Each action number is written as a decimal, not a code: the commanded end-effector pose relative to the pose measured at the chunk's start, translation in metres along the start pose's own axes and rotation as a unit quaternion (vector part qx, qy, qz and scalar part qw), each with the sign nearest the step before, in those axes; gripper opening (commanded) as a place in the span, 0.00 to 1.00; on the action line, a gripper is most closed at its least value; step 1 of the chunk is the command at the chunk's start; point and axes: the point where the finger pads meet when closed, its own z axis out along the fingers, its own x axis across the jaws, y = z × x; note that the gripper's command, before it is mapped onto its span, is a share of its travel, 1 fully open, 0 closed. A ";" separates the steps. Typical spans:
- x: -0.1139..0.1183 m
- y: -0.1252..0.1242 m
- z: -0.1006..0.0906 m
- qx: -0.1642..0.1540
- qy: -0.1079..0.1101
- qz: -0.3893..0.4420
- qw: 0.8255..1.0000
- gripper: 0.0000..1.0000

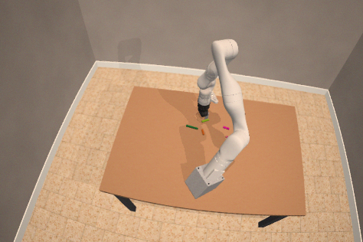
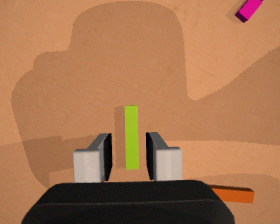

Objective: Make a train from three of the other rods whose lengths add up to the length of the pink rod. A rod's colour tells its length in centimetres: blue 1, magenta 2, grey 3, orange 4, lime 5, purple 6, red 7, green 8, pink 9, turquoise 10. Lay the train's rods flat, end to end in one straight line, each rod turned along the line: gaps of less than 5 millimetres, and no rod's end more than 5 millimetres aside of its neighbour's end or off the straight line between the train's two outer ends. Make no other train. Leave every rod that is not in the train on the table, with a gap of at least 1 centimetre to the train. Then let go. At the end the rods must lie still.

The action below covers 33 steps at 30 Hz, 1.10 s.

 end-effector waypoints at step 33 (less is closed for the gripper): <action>0.002 -0.002 0.030 0.002 0.004 0.001 1.000 0.54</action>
